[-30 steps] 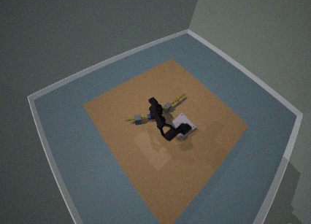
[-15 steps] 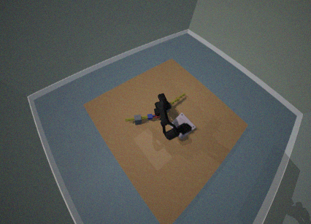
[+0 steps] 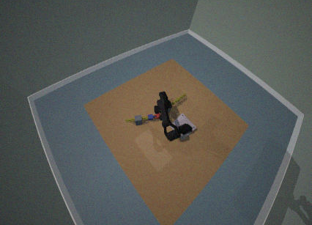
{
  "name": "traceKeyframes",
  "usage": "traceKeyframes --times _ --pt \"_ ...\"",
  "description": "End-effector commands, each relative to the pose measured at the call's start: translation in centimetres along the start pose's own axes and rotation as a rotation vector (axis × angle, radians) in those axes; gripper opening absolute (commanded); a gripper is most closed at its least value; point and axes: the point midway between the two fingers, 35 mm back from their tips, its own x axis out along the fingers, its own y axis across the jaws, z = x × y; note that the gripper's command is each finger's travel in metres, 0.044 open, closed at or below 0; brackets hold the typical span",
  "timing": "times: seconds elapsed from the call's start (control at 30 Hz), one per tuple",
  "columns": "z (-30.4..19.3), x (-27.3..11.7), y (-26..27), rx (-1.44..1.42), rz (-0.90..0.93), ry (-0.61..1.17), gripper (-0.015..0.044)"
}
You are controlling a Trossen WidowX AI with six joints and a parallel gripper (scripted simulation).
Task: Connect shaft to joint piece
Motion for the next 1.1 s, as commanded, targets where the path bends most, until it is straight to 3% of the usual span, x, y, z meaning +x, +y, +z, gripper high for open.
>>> traceKeyframes --times 0.0,0.57,1.07 --pt "0.7 -1.9 -0.3 0.087 -0.042 0.014 0.0440" --pt "2.5 -10.4 1.1 0.614 -0.210 0.047 0.0440" --pt "-2.2 -8.4 0.0 0.937 -0.137 0.177 0.0440"
